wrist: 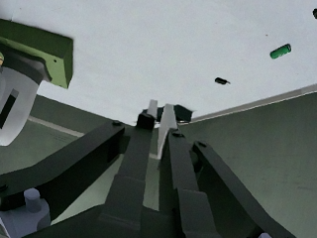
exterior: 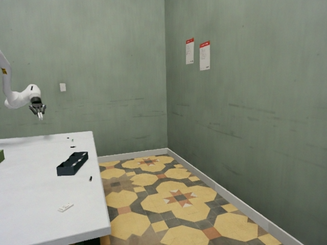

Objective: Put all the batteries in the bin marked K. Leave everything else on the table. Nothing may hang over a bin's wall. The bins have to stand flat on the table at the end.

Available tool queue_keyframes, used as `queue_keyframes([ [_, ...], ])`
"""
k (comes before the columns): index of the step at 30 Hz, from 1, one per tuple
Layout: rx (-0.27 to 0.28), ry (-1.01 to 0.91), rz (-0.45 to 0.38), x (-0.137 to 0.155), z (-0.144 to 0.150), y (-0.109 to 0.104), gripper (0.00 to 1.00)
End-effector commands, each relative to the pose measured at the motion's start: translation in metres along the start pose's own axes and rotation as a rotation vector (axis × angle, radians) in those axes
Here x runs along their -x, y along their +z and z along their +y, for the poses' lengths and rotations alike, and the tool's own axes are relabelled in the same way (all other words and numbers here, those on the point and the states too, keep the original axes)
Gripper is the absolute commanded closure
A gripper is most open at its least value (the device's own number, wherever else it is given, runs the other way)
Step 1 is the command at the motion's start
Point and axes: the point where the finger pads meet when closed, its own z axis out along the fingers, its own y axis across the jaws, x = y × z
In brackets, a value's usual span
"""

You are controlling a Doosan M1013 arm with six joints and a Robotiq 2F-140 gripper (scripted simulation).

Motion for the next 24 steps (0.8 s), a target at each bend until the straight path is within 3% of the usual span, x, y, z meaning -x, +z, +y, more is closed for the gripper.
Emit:
queue_keyframes([
  [1,-0.029,0.030,0.030,0.014,0.012,0.022,0.85],
  [3,-0.029,0.030,0.030,0.017,0.014,0.027,0.85],
  [6,-0.102,0.115,0.099,0.029,0.022,0.047,0.85],
  [9,-0.102,0.115,0.099,0.037,0.027,0.061,0.85],
  [11,-0.156,0.182,0.149,0.045,0.032,0.075,0.85],
  [13,-0.156,0.182,0.149,0.045,0.032,0.075,0.85],
  [16,-0.174,0.205,0.165,0.057,0.038,0.094,0.85],
  [19,-0.246,0.301,0.229,0.069,0.042,0.115,0.85],
  [21,-0.246,0.301,0.229,0.076,0.045,0.126,0.85],
  [24,-0.316,0.402,0.290,0.088,0.048,0.148,0.85],
])
